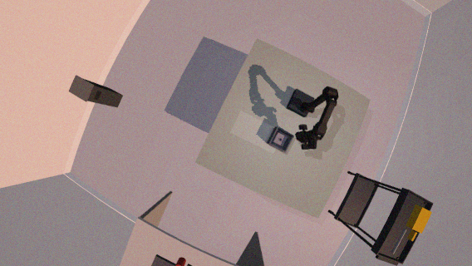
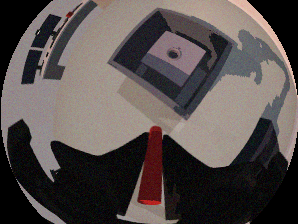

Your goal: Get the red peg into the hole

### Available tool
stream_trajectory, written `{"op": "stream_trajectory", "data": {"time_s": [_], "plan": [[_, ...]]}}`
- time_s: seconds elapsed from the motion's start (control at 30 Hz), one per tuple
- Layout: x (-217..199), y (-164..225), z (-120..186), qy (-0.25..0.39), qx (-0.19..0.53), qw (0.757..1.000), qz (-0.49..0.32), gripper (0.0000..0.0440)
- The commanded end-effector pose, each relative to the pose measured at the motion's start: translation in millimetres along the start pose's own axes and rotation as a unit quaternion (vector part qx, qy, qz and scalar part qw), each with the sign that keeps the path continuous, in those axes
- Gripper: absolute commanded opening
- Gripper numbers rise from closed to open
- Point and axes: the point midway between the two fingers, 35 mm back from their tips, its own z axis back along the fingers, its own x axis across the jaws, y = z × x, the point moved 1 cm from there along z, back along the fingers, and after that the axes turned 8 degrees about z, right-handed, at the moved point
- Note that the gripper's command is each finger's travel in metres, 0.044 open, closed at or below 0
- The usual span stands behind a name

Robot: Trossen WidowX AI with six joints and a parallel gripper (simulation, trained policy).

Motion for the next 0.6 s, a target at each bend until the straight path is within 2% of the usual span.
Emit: {"op": "stream_trajectory", "data": {"time_s": [0.0,0.57], "plan": [[-0.1,-20.7,-1.5,0.002,-0.015,1.000,-0.012,0.0000],[-11.5,-79.5,-21.7,0.013,-0.042,0.997,-0.064,0.0002]]}}
